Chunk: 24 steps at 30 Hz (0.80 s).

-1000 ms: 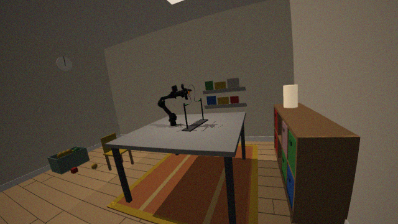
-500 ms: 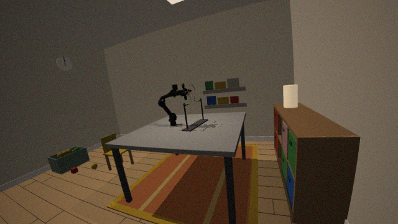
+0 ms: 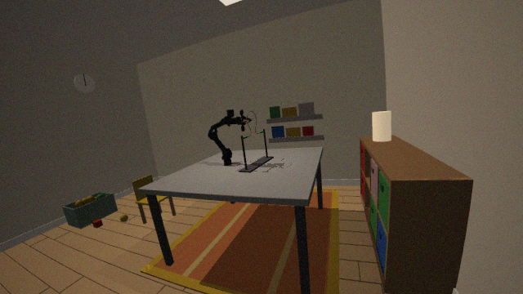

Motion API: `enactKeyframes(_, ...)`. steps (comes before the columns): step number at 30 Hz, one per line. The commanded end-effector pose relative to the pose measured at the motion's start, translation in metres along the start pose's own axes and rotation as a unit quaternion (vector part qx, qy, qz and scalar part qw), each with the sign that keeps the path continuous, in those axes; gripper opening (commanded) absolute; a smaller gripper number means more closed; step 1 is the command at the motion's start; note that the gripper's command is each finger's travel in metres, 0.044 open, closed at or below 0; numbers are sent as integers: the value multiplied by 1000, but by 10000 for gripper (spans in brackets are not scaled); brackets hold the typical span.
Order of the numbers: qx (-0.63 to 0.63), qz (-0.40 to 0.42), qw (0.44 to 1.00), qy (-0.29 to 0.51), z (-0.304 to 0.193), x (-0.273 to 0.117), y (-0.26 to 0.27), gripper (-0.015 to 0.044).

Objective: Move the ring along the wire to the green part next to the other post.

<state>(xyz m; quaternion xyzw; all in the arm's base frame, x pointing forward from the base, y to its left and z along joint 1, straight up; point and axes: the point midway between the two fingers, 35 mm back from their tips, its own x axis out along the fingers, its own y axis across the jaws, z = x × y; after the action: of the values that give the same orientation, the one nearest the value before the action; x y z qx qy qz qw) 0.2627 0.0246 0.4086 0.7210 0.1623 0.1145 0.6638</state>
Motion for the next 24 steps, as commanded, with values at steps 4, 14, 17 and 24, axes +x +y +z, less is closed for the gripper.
enactKeyframes(4,-39,-23,999,-5,1,1,-1,-150)
enactKeyframes(14,-94,-55,994,-12,1,1,-5,-150)
enactKeyframes(17,-110,-64,992,-14,1,1,-5,-150)
enactKeyframes(24,-148,-86,985,-19,2,1,-8,-150)
